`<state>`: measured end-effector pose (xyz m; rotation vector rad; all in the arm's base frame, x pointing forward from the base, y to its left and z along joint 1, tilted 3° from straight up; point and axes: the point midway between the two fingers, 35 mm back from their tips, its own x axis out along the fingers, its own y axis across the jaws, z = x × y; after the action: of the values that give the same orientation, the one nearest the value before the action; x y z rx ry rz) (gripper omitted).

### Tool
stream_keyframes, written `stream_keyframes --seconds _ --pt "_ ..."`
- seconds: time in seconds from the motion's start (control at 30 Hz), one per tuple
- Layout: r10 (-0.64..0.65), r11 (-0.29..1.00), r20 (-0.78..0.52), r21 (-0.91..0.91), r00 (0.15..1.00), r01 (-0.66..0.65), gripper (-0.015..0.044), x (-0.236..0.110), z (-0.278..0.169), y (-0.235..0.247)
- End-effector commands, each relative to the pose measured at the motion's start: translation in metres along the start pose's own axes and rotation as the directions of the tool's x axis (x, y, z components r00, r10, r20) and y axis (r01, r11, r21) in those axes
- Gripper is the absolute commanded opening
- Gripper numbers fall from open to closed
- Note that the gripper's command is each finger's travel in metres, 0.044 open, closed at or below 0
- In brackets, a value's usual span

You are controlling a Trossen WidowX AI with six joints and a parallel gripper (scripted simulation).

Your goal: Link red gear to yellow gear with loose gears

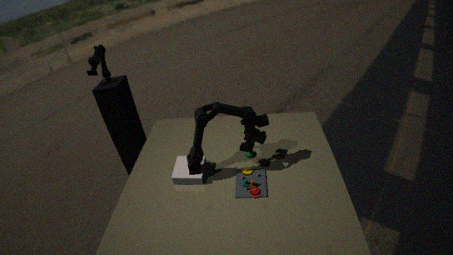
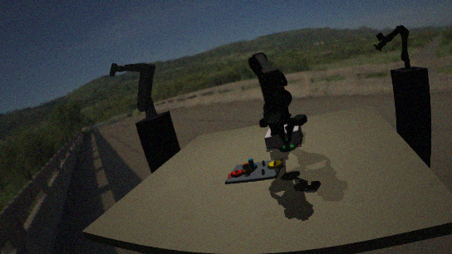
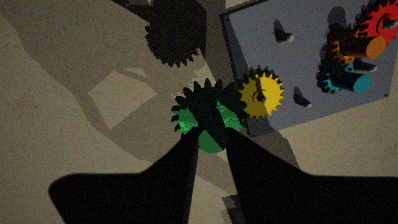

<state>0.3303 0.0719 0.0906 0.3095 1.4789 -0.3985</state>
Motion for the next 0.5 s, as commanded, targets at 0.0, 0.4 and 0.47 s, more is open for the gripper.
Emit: stream_keyframes --seconds 0.0,0.4,0.47 --pt "0.011 1.000 0.005 -0.005 1.000 -0.011 0.0000 -0.013 0.001 0.001" --pt "0.014 1.000 -0.004 -0.007 1.000 -0.014 0.0000 -0.043 -0.002 -0.001" --pt "0.015 1.000 -0.006 -0.007 1.000 -0.015 0.0000 -0.048 -0.002 -0.002"
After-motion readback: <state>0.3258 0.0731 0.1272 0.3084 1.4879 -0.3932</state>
